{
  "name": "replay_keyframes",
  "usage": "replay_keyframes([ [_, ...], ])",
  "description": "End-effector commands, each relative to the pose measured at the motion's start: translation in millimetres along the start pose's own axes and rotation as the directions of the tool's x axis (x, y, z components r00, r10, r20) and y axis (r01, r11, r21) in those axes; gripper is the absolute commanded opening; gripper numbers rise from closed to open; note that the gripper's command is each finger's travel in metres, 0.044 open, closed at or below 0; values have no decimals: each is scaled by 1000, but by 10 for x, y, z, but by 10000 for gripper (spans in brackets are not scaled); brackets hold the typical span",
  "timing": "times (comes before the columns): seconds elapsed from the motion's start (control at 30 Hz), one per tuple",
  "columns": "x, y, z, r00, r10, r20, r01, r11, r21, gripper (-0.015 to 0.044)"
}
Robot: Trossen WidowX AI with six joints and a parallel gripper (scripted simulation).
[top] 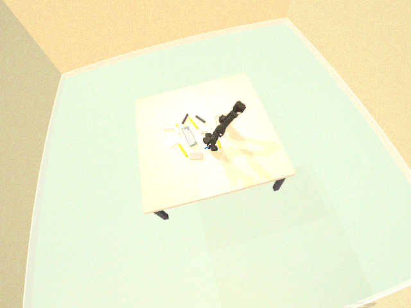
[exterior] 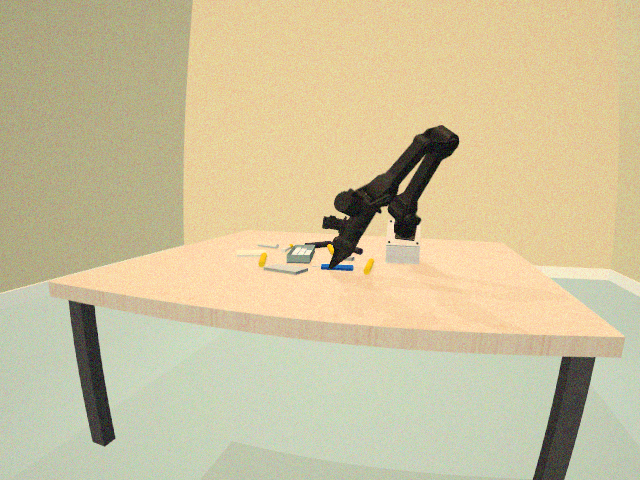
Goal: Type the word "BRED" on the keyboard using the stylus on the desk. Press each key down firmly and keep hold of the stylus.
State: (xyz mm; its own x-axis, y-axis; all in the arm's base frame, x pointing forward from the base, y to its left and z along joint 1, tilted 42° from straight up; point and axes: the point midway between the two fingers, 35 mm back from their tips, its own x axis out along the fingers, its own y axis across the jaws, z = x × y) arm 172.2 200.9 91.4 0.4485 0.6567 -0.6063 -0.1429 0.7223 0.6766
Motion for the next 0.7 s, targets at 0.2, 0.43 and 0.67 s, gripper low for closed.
replay_keyframes([
  [0.2,8,-6,-6,1000,-3,-2,3,1000,1,124],
  [0.43,8,-6,-6,1000,-3,-2,3,1000,1,18],
  [0.67,3,-6,-1,1000,-3,-2,3,1000,0,0],
])
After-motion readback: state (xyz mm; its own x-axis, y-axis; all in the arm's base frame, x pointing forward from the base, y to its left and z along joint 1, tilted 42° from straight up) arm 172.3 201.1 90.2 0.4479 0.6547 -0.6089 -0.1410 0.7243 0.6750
